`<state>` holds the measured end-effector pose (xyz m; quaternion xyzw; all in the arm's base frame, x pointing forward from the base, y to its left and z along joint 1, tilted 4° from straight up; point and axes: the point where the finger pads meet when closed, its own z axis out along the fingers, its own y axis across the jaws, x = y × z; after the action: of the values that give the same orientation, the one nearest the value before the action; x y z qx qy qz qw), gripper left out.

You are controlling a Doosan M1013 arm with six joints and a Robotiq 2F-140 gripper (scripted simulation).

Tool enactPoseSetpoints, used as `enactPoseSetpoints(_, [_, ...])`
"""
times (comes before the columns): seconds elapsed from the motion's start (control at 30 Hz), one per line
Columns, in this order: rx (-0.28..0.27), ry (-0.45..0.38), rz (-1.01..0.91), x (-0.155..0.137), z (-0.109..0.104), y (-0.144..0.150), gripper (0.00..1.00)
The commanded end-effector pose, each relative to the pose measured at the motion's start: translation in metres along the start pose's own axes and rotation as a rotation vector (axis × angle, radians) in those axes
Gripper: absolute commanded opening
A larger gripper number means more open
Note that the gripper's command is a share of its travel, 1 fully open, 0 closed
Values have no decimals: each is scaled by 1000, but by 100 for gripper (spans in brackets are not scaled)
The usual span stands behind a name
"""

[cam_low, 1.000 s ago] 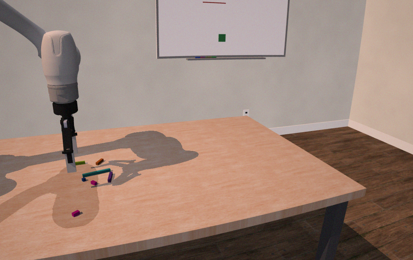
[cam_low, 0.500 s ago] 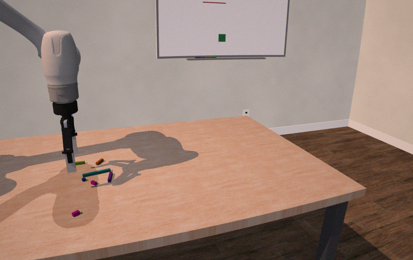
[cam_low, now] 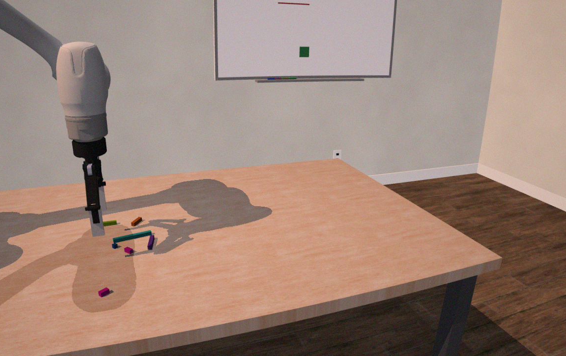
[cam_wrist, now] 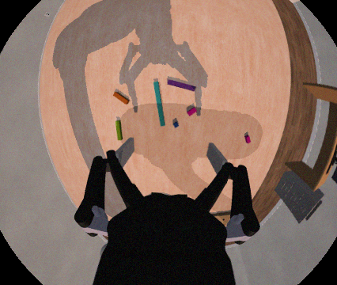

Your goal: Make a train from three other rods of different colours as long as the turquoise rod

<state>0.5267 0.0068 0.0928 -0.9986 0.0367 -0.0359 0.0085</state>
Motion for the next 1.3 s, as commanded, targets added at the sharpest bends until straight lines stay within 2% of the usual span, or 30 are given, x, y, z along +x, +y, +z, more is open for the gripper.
enactPoseSetpoints(0.0, [0, 0, 0, 0, 0, 0, 100])
enactPoseSetpoints(1.03, [0, 0, -3, 0, 0, 0, 100])
enactPoseSetpoints(1.27, [0, 0, -310, 0, 0, 0, 100])
